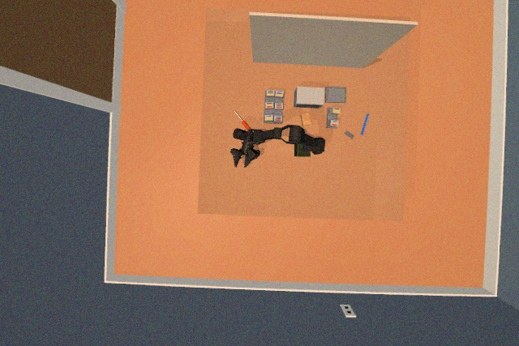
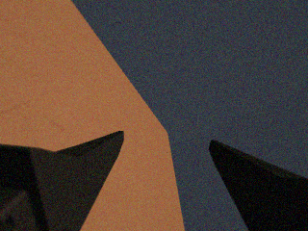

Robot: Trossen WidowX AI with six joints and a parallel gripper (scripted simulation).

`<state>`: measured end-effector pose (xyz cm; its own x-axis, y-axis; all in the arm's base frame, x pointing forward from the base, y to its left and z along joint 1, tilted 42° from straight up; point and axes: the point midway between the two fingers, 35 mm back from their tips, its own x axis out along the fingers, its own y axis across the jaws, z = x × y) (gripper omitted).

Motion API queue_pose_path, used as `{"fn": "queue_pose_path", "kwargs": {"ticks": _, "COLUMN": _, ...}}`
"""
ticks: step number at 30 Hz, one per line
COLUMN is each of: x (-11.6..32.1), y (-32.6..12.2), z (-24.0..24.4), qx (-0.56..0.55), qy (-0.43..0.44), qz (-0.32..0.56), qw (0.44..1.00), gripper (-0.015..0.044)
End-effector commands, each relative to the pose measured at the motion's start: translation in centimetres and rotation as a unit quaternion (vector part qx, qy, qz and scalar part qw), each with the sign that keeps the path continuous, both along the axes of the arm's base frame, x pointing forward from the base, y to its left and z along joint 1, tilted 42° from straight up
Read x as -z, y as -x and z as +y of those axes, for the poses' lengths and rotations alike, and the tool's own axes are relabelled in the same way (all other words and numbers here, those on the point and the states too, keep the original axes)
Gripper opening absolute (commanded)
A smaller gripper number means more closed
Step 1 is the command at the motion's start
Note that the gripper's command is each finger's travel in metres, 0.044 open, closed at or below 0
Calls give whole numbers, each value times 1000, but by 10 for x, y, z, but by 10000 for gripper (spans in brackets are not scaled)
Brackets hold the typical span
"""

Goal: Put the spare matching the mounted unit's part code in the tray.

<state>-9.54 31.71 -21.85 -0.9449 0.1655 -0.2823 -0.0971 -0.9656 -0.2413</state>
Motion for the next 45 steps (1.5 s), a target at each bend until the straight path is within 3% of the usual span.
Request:
{"fn": "queue_pose_path", "kwargs": {"ticks": 1, "x": 0, "y": 0, "z": 0, "qx": 0, "qy": 0, "qz": 0, "qw": 1000, "gripper": 426}}
{"fn": "queue_pose_path", "kwargs": {"ticks": 8, "x": 1, "y": -6, "z": 5, "qx": 12, "qy": 19, "qz": -10, "qw": 1000, "gripper": 440}}
{"fn": "queue_pose_path", "kwargs": {"ticks": 14, "x": 3, "y": -67, "z": 39, "qx": 127, "qy": 185, "qz": -84, "qw": 971, "gripper": 440}}
{"fn": "queue_pose_path", "kwargs": {"ticks": 22, "x": -20, "y": -175, "z": 58, "qx": 315, "qy": 385, "qz": -146, "qw": 855, "gripper": 440}}
{"fn": "queue_pose_path", "kwargs": {"ticks": 27, "x": -37, "y": -225, "z": 51, "qx": 399, "qy": 462, "qz": -161, "qw": 776, "gripper": 440}}
{"fn": "queue_pose_path", "kwargs": {"ticks": 36, "x": -86, "y": -332, "z": 1, "qx": 578, "qy": 607, "qz": -180, "qw": 514, "gripper": 440}}
{"fn": "queue_pose_path", "kwargs": {"ticks": 45, "x": -159, "y": -414, "z": -83, "qx": 708, "qy": 651, "qz": -172, "qw": 212, "gripper": 440}}
